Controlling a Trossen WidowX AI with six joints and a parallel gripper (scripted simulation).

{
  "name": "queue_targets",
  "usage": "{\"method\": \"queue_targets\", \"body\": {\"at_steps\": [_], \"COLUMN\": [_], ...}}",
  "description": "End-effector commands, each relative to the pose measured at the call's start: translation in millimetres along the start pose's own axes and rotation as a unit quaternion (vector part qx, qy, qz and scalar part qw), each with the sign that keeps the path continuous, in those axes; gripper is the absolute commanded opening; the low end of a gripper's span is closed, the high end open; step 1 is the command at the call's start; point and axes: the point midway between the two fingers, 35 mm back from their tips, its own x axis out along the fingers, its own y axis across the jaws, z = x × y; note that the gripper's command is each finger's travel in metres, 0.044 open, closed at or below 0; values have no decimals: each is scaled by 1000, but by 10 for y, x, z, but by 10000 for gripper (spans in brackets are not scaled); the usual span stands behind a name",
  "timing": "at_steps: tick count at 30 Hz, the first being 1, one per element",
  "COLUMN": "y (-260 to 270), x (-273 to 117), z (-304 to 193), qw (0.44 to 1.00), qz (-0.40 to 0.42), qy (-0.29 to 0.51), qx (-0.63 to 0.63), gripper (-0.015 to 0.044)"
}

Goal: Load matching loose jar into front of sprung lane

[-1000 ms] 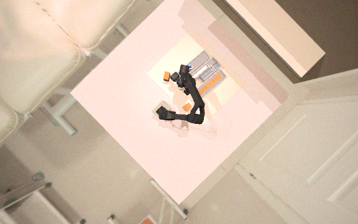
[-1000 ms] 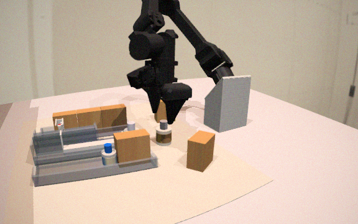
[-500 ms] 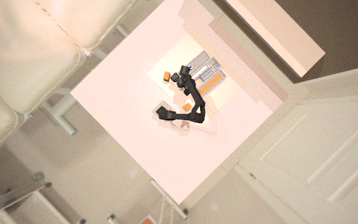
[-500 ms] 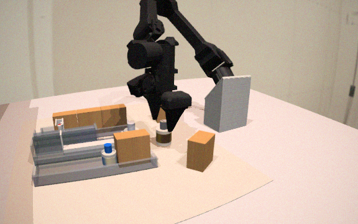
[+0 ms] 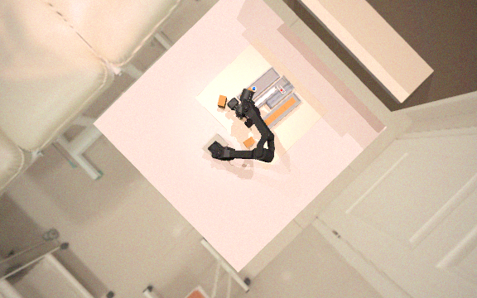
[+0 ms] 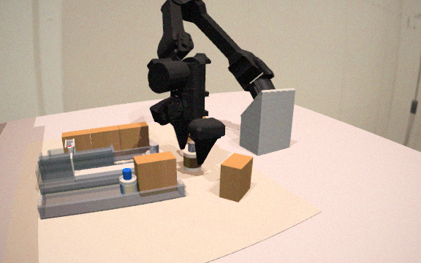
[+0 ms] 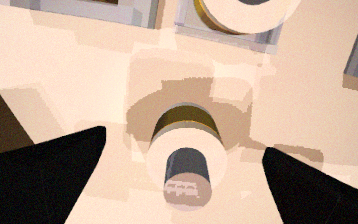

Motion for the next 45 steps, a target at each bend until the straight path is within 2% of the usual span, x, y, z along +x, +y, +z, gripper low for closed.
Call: {"method": "queue_targets", "body": {"at_steps": [1, 10, 16, 21, 35, 41, 45], "y": [-1, -1, -1, 17, -3, -4, -13], "x": [58, 58, 58, -95, -996, -1000, -859], "z": [-44, -44, -44, -19, -57, -53, 69], "qw": [1000, 1000, 1000, 1000, 1000, 1000, 1000], "qz": [-6, -6, -6, -3, -3, -3, -2], "qy": [6, 6, 6, 5, 6, 6, 5], "qx": [-8, -8, -8, -8, -8, -8, 2], "gripper": [414, 177, 138, 6, 0, 0, 0]}}
